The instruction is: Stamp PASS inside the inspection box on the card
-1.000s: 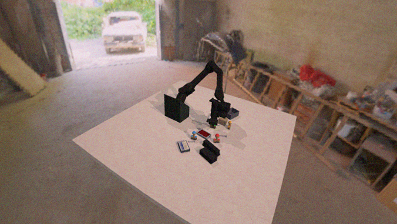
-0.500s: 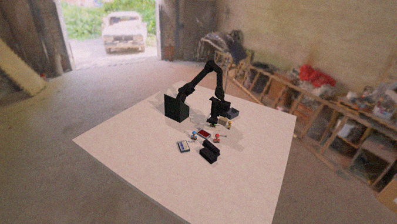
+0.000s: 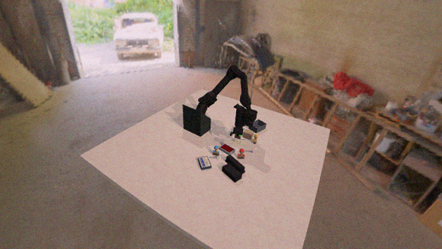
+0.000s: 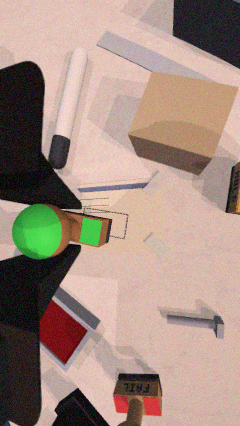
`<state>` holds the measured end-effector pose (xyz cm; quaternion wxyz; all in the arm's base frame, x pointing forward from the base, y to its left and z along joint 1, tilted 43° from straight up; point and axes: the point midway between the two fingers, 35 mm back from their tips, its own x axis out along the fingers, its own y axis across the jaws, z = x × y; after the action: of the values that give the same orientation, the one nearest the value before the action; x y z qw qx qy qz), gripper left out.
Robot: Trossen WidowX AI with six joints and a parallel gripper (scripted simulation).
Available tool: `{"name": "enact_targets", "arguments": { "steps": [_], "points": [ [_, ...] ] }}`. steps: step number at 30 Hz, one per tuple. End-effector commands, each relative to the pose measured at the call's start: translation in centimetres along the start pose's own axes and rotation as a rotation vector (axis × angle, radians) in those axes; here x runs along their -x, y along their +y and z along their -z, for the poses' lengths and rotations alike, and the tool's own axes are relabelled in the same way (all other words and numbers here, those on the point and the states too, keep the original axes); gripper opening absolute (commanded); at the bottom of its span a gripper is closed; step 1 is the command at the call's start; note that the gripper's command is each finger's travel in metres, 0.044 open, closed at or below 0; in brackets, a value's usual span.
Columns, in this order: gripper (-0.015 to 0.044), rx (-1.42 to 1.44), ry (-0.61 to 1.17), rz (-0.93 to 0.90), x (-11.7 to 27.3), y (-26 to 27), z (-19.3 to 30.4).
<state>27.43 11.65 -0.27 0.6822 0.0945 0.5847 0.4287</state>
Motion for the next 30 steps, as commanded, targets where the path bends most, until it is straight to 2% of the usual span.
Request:
{"name": "enact_targets", "arguments": {
  "steps": [1,18,30],
  "points": [
    [0.0,0.008,-0.003,0.003,0.7,0.0,-0.2],
    [0.0,0.008,-0.003,0.002,3.2,0.3,-0.1],
    [0.0,0.01,0.0,0.006,3.0,5.9,-0.4]
  ]
}}
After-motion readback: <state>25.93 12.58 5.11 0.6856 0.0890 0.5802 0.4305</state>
